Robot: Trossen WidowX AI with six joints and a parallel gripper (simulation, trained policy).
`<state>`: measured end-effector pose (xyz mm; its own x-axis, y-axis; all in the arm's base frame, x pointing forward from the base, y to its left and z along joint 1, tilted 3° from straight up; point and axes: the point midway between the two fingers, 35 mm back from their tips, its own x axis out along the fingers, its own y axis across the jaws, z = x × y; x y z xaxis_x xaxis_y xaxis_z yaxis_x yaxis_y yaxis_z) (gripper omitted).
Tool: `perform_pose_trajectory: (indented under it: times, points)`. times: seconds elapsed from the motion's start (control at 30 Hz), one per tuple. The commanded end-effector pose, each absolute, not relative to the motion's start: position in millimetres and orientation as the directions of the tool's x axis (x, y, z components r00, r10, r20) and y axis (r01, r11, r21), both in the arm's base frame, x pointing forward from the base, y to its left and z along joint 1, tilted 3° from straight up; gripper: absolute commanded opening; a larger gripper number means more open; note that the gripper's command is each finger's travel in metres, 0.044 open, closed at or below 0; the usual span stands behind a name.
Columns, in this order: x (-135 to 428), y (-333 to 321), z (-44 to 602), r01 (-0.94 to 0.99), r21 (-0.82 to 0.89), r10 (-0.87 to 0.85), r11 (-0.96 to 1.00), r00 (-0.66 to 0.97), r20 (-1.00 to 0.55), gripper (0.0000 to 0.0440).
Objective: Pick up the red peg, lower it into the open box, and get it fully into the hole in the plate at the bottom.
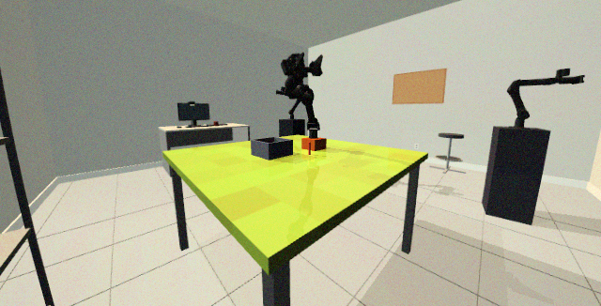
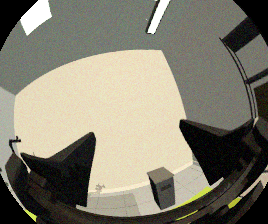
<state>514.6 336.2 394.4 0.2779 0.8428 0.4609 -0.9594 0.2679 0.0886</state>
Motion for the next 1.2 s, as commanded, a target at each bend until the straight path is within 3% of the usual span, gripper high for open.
perform_pose_trajectory:
  times: [0.0, 0.57, 1.17]
  points:
    - [534, 316, 392, -0.913, 0.188, 0.832, 0.363, 0.408, 0.377, 0.044]
    - [540, 219, 376, -0.611, 0.417, 0.691, 0.673, 0.72, -0.062, 0.044]
    - [459, 161, 312, -0.247, 0.496, 0.512, 0.833, 0.686, -0.518, 0.044]
